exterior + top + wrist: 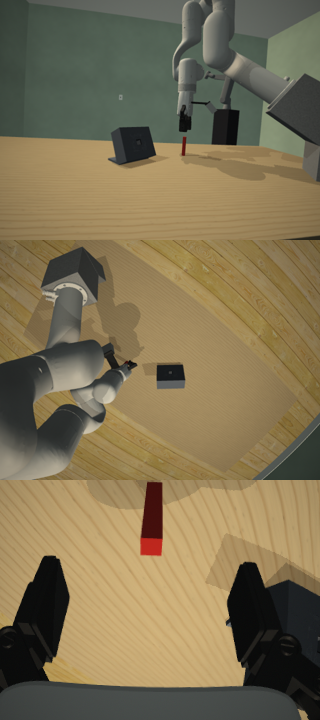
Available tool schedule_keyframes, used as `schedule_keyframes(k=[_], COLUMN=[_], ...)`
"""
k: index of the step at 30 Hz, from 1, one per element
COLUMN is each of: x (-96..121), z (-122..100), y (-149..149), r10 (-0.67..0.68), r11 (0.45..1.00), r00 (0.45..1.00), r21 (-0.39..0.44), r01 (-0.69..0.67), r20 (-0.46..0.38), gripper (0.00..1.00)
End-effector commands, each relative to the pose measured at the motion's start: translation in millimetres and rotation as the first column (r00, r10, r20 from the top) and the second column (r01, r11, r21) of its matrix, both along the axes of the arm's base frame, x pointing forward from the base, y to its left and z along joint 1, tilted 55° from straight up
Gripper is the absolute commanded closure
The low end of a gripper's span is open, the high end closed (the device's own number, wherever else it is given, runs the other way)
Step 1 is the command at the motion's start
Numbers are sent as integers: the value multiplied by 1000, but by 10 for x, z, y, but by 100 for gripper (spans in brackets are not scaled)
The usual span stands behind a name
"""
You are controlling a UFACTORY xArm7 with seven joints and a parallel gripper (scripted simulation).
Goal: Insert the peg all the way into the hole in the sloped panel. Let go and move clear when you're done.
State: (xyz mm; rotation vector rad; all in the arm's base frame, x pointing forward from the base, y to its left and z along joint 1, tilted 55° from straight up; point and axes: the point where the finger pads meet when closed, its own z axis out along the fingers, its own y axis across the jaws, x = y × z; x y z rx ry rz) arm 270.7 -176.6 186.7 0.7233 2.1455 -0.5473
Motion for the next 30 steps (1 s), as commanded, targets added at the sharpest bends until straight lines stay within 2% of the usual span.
schedule_keyframes(k=[1,28,29,30], x=[61,260,244,244], z=[-41,-246,-221,-221], y=[-55,-257,-244,-244], r10=[16,16,-37,-37], r11=[1000,1000,999,999], r00=[1000,1000,996,996], r21=[-11,-11,26,26], r01=[-16,-16,39,39], r20=[25,25,-80,-80], gripper=[0,0,8,15])
